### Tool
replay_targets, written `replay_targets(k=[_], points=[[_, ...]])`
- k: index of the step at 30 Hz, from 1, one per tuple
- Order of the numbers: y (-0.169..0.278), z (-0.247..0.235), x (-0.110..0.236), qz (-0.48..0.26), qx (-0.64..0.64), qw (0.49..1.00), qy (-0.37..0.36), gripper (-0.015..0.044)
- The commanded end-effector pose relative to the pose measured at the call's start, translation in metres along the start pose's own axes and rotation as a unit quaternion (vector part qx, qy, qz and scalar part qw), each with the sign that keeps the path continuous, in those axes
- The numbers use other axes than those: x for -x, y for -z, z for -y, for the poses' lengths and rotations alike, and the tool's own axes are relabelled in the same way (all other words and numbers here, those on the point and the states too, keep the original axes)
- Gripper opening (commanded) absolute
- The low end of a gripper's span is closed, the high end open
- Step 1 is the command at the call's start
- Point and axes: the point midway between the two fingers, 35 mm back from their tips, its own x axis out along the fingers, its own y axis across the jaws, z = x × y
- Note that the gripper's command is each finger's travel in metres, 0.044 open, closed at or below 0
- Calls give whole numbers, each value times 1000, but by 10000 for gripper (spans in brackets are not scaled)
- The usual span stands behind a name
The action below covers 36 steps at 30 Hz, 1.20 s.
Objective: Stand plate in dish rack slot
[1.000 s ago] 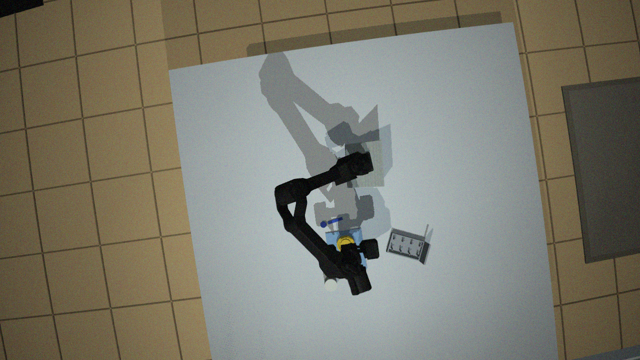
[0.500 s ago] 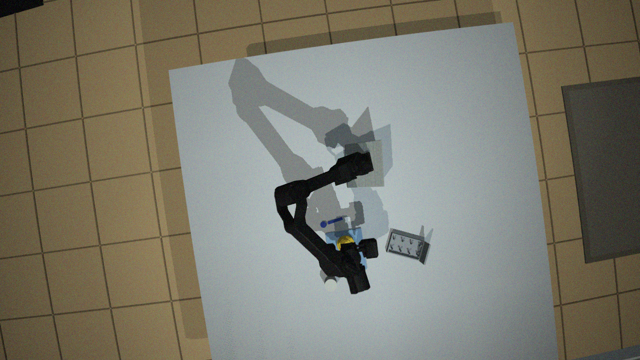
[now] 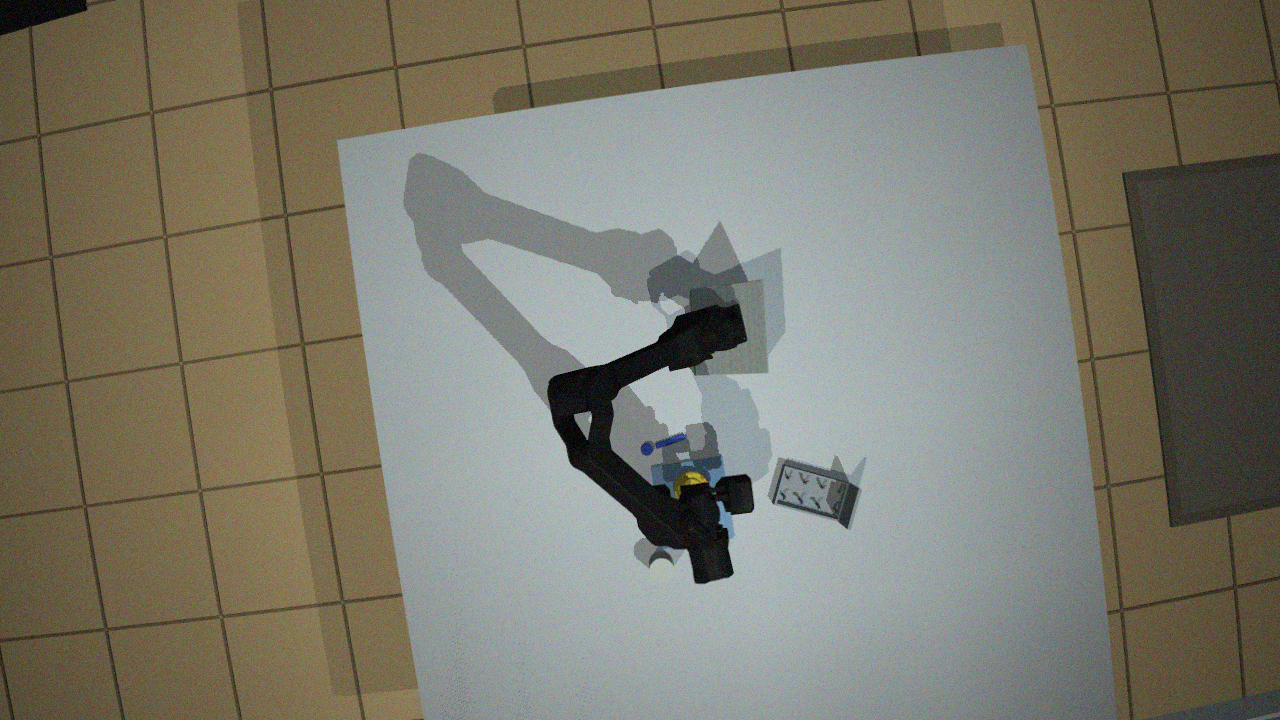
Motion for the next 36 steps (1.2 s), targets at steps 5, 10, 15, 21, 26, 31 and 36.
replay_targets(k=[5, 10, 15, 21, 26, 31, 36], points=[[3, 1, -14, -3, 5, 1000, 4, 400], [3, 1, -21, -3, 5, 1000, 5, 400], [3, 1, -21, -3, 5, 1000, 5, 352], [3, 1, -21, -3, 5, 1000, 5, 338], [3, 1, -21, -3, 5, 1000, 5, 305], [3, 1, -21, -3, 5, 1000, 5, 252], [-2, 0, -5, -2, 6, 1000, 2, 121]])
